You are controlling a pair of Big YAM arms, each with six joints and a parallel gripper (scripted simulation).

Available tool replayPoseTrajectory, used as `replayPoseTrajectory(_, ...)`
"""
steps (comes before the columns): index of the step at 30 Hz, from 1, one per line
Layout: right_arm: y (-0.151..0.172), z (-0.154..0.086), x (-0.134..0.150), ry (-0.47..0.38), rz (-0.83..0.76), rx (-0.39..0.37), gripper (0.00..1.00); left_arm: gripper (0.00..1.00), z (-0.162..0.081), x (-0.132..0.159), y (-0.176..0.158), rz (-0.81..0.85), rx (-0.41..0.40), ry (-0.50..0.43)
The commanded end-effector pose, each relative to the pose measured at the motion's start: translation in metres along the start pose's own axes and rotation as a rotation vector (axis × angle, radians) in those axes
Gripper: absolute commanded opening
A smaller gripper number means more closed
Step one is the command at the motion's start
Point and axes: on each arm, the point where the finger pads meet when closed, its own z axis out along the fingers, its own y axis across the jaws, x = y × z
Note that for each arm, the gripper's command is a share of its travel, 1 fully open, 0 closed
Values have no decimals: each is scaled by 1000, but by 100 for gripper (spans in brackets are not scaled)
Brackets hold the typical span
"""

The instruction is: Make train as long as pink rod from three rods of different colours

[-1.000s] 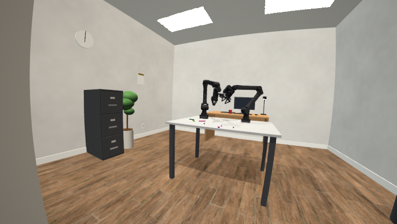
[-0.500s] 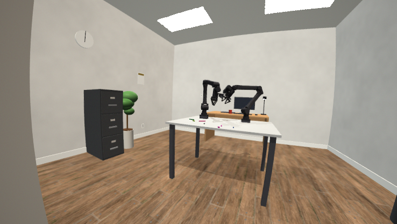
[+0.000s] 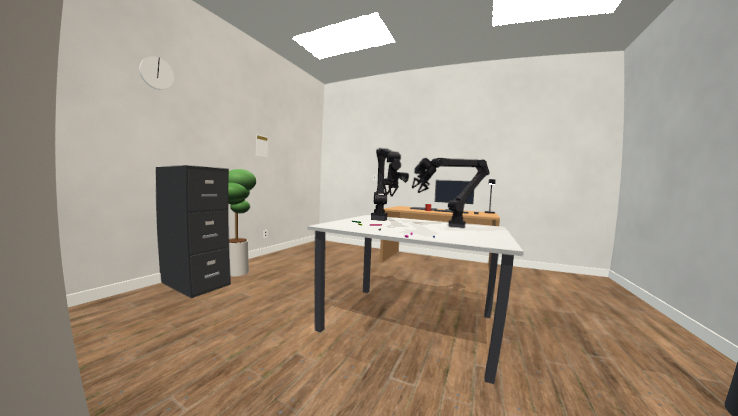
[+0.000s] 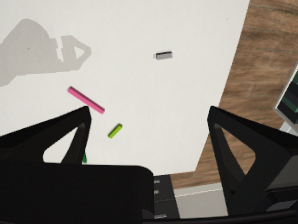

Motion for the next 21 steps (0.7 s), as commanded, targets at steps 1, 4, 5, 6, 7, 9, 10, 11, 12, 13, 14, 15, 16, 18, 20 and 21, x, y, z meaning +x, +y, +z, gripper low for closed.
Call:
replayPoseTrajectory(1, -16, -11, 19, -30, 95, 50, 100, 100, -11, -16, -7, 11, 9, -38)
replayPoseTrajectory(4, -21, -11, 25, -33, 118, 58, 100, 100, -11, -16, -7, 11, 9, -38)
replayPoseTrajectory(5, -25, -12, 31, -37, 143, 66, 100, 100, -11, -16, -7, 11, 9, -38)
replayPoseTrajectory(6, -30, -12, 37, -41, 168, 75, 100, 100, -11, -16, -7, 11, 9, -38)
replayPoseTrajectory(7, -35, -12, 44, -44, 195, 85, 100, 100, -11, -16, -7, 11, 9, -38)
replayPoseTrajectory(9, -44, -13, 59, -52, 251, 105, 100, 100, -11, -16, -7, 11, 9, -38)
replayPoseTrajectory(10, -49, -13, 67, -56, 281, 116, 100, 100, -11, -16, -7, 11, 9, -38)
replayPoseTrajectory(11, -54, -14, 76, -60, 312, 127, 100, 100, -11, -16, -7, 11, 9, -38)
replayPoseTrajectory(12, -59, -14, 85, -64, 343, 139, 100, 100, -11, -16, -7, 11, 9, -38)
replayPoseTrajectory(13, -64, -15, 94, -68, 376, 151, 100, 100, -11, -16, -7, 11, 9, -38)
replayPoseTrajectory(14, -69, -16, 104, -72, 409, 164, 100, 100, -11, -16, -7, 11, 9, -38)
replayPoseTrajectory(15, -74, -16, 115, -76, 443, 178, 100, 100, -11, -16, -7, 11, 9, -38)
replayPoseTrajectory(16, -78, -17, 125, -79, 478, 192, 100, 100, -11, -16, -7, 11, 9, -38)
replayPoseTrajectory(18, -87, -19, 148, -87, 550, 221, 100, 100, -11, -16, -7, 11, 9, -38)
replayPoseTrajectory(20, -87, -19, 148, -87, 550, 221, 100, 100, -11, -16, -7, 11, 9, -38)
replayPoseTrajectory(21, -92, -21, 160, -91, 587, 237, 100, 100, -11, -16, -7, 11, 9, -38)
